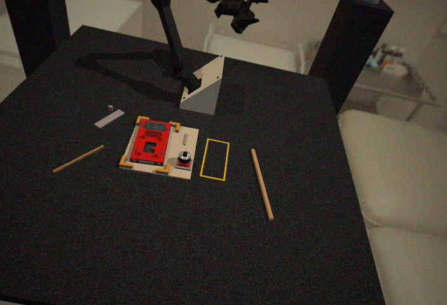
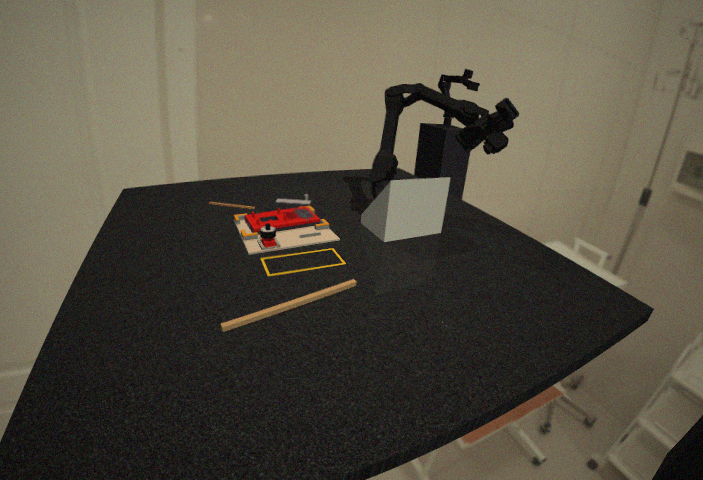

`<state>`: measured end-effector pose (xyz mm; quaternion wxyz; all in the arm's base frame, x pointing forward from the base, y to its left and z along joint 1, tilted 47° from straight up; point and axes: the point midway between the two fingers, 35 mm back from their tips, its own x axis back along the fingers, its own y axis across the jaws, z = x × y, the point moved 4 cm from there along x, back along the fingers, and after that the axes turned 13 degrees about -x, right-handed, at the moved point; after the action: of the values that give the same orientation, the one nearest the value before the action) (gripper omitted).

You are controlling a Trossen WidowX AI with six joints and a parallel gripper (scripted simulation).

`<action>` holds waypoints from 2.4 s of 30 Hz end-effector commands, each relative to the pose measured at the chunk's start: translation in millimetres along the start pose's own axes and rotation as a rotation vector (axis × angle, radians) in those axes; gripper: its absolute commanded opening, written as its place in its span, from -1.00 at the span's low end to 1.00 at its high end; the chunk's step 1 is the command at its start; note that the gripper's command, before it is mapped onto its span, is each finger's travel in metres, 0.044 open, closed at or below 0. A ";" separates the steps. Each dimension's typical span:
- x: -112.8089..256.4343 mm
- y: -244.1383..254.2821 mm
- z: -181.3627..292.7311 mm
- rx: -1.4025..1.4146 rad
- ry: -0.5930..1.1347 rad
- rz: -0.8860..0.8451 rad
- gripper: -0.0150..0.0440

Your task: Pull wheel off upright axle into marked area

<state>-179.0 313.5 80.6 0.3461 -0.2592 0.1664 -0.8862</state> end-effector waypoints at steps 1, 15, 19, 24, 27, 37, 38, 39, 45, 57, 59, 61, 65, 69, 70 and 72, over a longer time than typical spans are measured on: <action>-1.7 0.3 0.6 -0.004 -0.001 -0.006 0.78; -103.9 28.4 55.6 -0.556 0.140 -0.315 0.53; -135.8 45.7 80.0 -0.765 0.238 -0.400 0.53; -168.2 72.2 105.2 -1.014 0.373 -0.500 0.53; -188.2 94.0 123.1 -1.189 0.487 -0.562 0.53; -233.5 176.6 187.2 -1.735 0.958 -0.674 0.53; -236.1 184.9 193.0 -1.784 1.012 -0.675 0.53; -238.3 193.3 198.7 -1.833 1.067 -0.674 0.53; -244.3 250.9 233.4 -2.084 1.452 -0.643 0.53; -227.0 355.9 287.3 -2.375 2.350 -0.270 0.53; -221.3 372.1 294.4 -2.381 2.523 -0.145 0.53; -215.1 387.0 300.5 -2.365 2.693 -0.002 0.53; -201.1 415.4 311.1 -2.262 3.021 0.341 0.53; -184.3 442.7 320.3 -2.044 3.315 0.760 0.53; -179.8 449.4 322.4 -1.970 3.378 0.876 0.53; -171.1 461.1 325.9 -1.814 3.478 1.093 0.53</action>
<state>350.0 112.1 73.3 0.2702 -0.6012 -0.7069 -0.2567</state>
